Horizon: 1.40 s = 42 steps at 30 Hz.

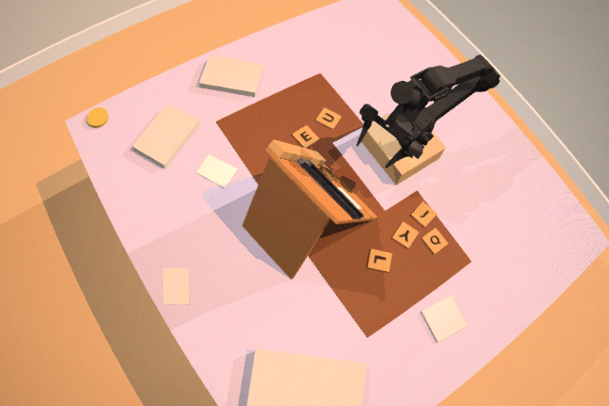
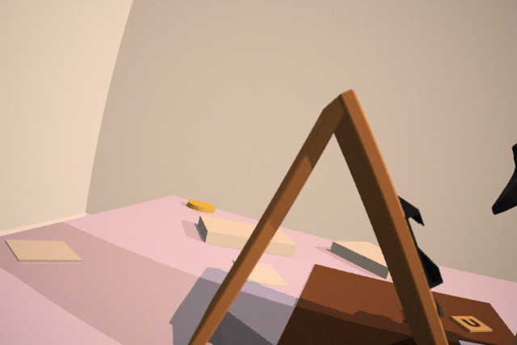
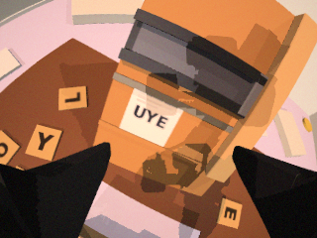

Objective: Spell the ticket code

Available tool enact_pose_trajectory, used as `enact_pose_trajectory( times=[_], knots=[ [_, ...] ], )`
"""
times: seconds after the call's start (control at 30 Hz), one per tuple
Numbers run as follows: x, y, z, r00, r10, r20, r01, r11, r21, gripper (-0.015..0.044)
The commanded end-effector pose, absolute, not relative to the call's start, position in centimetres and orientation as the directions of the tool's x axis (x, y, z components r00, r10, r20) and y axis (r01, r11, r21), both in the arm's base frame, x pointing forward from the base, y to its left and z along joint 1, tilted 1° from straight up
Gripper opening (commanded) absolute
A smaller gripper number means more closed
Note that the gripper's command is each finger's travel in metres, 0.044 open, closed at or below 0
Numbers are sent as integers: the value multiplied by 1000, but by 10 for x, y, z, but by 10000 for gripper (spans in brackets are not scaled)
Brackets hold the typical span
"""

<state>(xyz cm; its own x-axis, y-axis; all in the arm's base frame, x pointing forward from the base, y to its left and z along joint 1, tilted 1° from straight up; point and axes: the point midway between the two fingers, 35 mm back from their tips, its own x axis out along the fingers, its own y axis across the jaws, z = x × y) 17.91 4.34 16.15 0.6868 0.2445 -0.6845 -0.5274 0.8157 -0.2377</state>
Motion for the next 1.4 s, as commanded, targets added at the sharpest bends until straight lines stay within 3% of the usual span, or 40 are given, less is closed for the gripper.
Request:
enact_pose_trajectory(
  times=[0.0, 0.27, 0.5, 1.37],
  knots=[
    [190, 35, 201, 607, 280, -744, -735, 554, -391, 440],
    [216, 16, 255, 515, 371, -773, -846, 75, -527, 440],
    [233, -1, 281, 491, 431, -757, -785, -159, -599, 440],
    [227, 11, 287, 489, 437, -755, -776, -178, -605, 440]
  ],
)
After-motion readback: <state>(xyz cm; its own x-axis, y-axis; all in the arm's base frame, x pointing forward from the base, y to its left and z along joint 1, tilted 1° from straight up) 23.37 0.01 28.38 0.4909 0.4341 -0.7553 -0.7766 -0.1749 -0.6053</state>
